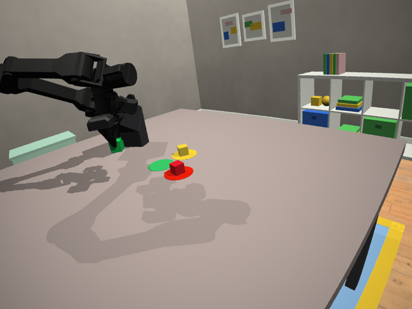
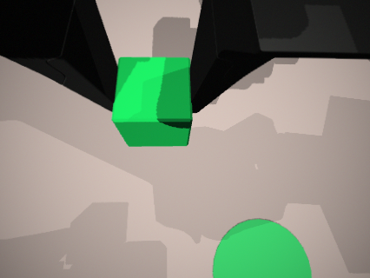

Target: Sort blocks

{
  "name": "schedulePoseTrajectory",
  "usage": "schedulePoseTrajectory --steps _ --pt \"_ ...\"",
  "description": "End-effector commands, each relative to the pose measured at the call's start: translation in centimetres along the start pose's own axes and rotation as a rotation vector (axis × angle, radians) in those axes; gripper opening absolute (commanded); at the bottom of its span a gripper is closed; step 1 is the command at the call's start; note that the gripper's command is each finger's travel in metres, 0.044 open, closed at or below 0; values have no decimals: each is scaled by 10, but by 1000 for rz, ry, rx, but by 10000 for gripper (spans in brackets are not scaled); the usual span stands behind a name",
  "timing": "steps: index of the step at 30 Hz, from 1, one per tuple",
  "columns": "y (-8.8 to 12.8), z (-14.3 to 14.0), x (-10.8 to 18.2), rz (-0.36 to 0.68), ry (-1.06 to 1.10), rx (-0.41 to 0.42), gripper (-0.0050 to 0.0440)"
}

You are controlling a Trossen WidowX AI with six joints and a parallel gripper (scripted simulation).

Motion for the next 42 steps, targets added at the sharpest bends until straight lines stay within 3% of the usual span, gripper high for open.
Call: schedulePoseTrajectory --steps 1,42 --pt "4 -2 -1 4 -3 5 105" --pt "-33 53 -98 3 1 -1 105"
Point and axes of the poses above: the point midway between the two fingers, 35 mm back from their tips, its own y axis back along the fingers, its own z axis across the jaws, x = y × z, the point moved 2 cm from there along y, back along the fingers, and after that the axes turned 9 degrees about y, right-handed, at the moved point
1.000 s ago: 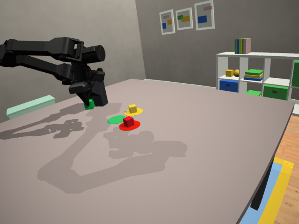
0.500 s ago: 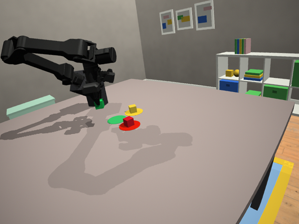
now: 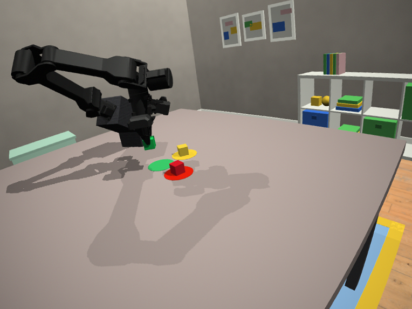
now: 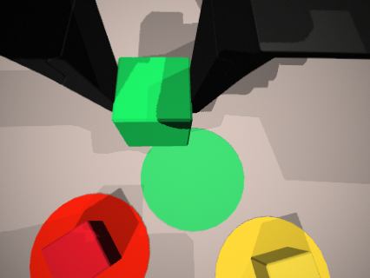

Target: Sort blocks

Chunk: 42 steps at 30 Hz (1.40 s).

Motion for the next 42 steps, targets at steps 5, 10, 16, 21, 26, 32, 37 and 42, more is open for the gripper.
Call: schedulePoseTrajectory --steps 5,10,16,21,26,32,37,42 --pt "-7 14 -15 -2 0 1 105" --pt "-11 23 -22 -1 2 0 105" --pt "-22 23 -21 5 8 1 105" --pt "-32 23 -21 5 7 0 105" --pt "-43 22 -20 4 4 1 105" --pt "-43 22 -21 2 2 1 105" --pt "-42 20 -22 -1 -3 3 105" --pt "-47 22 -22 2 3 -1 105"
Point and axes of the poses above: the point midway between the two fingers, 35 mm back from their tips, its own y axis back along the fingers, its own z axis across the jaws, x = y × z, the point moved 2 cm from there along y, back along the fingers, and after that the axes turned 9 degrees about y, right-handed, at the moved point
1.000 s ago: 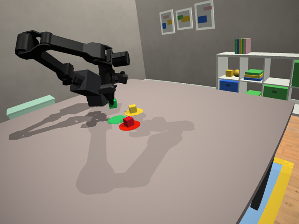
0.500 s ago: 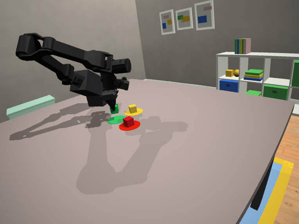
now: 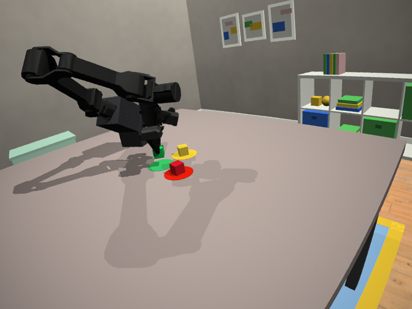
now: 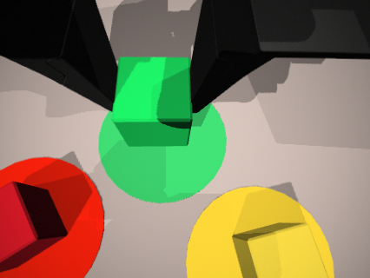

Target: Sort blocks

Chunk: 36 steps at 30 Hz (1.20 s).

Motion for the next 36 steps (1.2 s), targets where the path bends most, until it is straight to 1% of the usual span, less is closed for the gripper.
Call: schedulePoseTrajectory --steps 1,20,24,34,36 --pt "-6 1 1 4 3 -4 105" --pt "-34 2 1 3 7 -7 105" --pt "-27 0 0 0 -2 -2 105" --pt "-27 0 0 0 -2 -2 105" --pt "-27 0 0 0 -2 -2 153"
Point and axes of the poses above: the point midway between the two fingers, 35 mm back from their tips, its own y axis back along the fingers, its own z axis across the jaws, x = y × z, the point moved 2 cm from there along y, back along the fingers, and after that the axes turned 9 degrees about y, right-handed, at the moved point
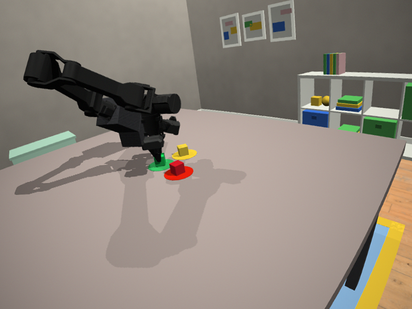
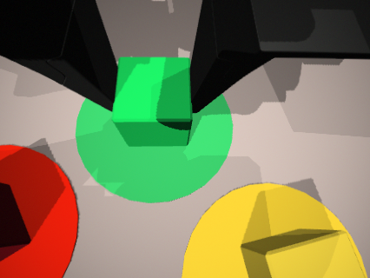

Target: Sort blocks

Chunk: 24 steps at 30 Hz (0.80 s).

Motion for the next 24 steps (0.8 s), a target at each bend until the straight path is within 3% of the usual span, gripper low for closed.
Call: schedulePoseTrajectory --steps 1,2,16,19,21,24 --pt "2 -3 -1 -7 -10 6 177" --pt "2 -3 -1 -7 -10 6 195" --pt "2 -3 -1 -7 -10 6 195" --pt "15 -5 -7 -26 -23 1 195" --pt "37 -9 -19 -66 -79 8 195" --pt "44 -8 -20 -69 -80 5 195"
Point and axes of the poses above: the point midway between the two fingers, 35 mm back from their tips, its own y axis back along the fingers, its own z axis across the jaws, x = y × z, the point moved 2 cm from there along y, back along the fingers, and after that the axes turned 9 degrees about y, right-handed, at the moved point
